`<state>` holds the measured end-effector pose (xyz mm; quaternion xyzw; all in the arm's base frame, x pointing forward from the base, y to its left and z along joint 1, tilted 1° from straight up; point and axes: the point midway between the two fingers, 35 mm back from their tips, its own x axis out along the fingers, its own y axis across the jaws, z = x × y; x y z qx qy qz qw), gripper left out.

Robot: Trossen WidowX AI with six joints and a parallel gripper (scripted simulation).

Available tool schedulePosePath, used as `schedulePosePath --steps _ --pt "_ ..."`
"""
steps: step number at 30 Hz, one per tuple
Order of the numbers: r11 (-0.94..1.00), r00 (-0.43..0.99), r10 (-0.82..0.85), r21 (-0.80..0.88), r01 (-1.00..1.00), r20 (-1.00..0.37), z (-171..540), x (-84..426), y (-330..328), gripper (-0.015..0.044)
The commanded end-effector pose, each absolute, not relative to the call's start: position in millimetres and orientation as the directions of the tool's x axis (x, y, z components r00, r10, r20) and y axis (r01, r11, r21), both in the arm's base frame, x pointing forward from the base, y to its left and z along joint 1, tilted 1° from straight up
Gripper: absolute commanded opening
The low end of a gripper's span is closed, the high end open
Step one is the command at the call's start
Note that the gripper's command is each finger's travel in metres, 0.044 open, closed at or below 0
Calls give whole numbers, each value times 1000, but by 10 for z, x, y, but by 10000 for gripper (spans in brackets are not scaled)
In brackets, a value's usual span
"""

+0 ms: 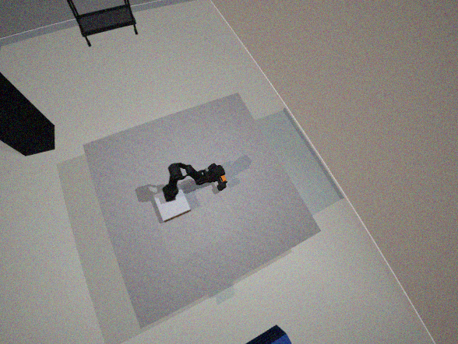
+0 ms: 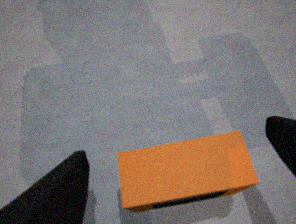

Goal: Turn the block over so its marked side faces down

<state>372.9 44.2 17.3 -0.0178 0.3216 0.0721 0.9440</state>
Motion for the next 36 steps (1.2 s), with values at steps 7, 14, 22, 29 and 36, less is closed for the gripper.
schedulePosePath --steps 7,14,22,29,36 --pt "989 651 100 2 -149 -752 628 3412 398 440" --pt "989 651 100 2 -149 -752 628 3412 398 440" --pt "989 479 75 4 -147 -875 713 3657 425 440" --pt "989 267 44 4 -147 -963 846 3801 444 440" --pt "989 63 12 3 -149 -998 1002 3832 440 440"
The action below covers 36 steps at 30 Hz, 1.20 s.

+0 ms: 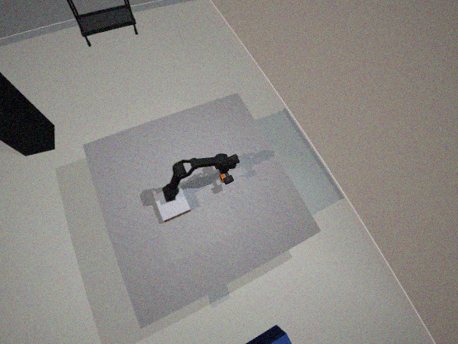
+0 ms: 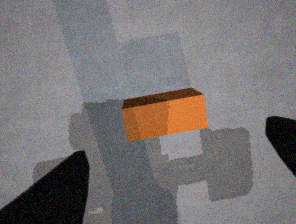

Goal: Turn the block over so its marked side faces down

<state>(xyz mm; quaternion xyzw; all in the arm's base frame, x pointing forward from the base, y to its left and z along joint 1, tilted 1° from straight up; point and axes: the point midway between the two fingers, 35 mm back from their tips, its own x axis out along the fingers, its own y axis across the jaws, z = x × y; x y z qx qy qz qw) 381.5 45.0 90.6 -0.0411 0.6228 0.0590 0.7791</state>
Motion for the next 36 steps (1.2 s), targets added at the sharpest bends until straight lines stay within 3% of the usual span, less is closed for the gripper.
schedulePosePath --steps 1,36 --pt "989 58 11 3 -149 -998 1006 3832 439 440" --pt "989 57 11 3 -149 -998 367 3870 447 440"
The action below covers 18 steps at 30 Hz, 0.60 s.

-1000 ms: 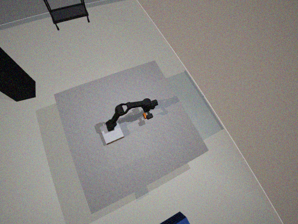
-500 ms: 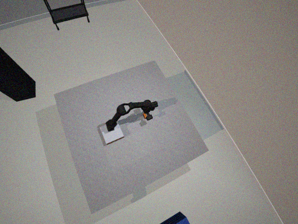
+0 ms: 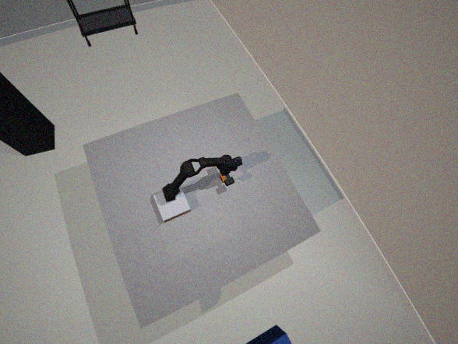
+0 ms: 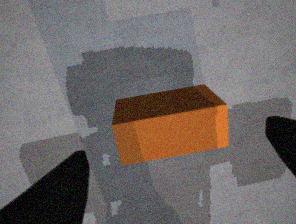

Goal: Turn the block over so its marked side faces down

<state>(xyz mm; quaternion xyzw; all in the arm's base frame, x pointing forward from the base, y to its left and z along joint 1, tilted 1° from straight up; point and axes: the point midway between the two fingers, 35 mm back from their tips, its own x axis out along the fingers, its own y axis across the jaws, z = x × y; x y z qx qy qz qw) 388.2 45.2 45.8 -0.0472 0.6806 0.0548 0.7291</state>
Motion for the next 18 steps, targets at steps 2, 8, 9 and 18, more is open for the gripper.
schedulePosePath --steps 2,8,9,18 --pt "989 57 11 3 -149 -998 334 3872 447 440" --pt "989 57 11 3 -149 -998 236 3876 448 440" --pt "989 57 11 3 -149 -998 219 3876 448 440" --pt "989 57 11 3 -149 -998 179 3876 448 309"
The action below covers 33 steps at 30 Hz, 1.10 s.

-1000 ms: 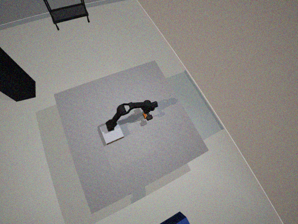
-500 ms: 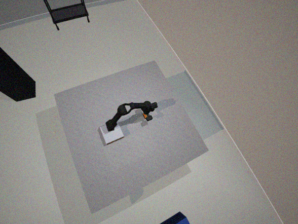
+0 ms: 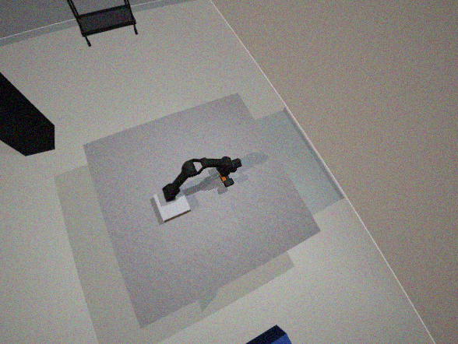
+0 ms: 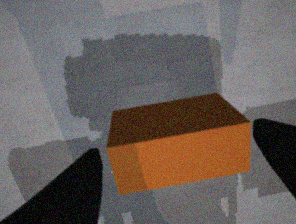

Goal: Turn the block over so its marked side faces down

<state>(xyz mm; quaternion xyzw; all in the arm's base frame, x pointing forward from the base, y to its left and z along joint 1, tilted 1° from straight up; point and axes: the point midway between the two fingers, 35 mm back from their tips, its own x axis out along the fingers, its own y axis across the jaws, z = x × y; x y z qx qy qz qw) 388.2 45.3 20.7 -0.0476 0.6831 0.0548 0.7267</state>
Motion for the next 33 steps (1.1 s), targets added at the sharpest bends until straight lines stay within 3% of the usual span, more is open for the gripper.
schedulePosePath --steps 1,22,27,33 --pt "989 57 11 3 -149 -998 179 3876 448 282" --pt "989 57 11 3 -149 -998 179 3876 448 142" --pt "989 57 11 3 -149 -998 430 3865 446 11" --pt "989 57 11 3 -149 -998 480 3860 445 0"
